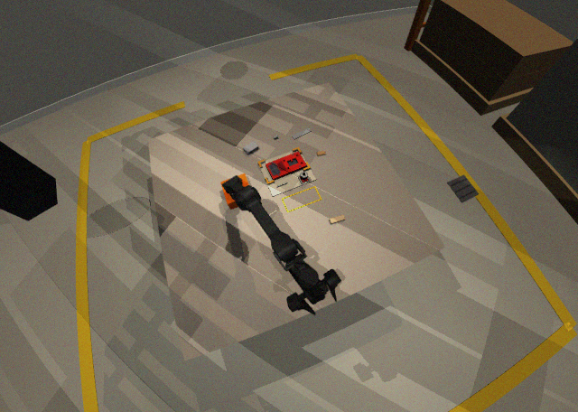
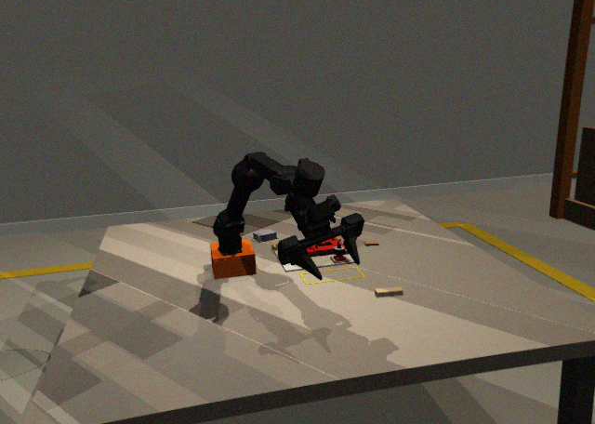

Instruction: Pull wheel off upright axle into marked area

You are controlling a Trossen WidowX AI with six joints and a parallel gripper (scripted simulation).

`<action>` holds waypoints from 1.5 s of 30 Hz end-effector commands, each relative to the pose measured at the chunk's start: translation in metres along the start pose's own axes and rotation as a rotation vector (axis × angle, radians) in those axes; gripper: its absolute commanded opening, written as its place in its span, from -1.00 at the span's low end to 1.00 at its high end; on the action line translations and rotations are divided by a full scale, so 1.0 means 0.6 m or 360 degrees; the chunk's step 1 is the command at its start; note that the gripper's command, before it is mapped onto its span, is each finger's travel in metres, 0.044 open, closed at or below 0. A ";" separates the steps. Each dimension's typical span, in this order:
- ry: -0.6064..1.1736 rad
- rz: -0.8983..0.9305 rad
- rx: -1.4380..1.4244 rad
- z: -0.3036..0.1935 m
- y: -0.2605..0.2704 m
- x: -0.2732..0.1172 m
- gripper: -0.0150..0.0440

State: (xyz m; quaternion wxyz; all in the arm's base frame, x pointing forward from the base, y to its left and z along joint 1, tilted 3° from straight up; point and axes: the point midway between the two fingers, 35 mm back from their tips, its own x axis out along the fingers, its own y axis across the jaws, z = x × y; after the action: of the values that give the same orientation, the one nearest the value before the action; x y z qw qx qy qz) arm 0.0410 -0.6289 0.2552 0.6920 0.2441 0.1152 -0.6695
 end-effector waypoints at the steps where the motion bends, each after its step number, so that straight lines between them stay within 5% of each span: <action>1: 0.0007 0.0005 0.0004 -0.003 0.004 0.000 0.78; 4: 0.0108 0.0064 0.0060 -0.041 0.064 -0.004 0.53; 14: 0.0559 0.0210 0.0235 -0.217 0.281 -0.068 0.53; 25: 0.1070 0.0178 0.0274 -0.445 0.447 -0.230 0.53; 41: 0.1543 -0.0302 0.0127 -0.741 0.456 -0.559 0.53; 45: 0.1551 -0.0366 0.0104 -0.762 0.441 -0.589 0.53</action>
State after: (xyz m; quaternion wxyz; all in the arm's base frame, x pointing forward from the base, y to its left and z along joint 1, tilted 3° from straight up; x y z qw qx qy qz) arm 0.3597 -0.1104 0.0869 0.4854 0.5386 0.4305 -0.5375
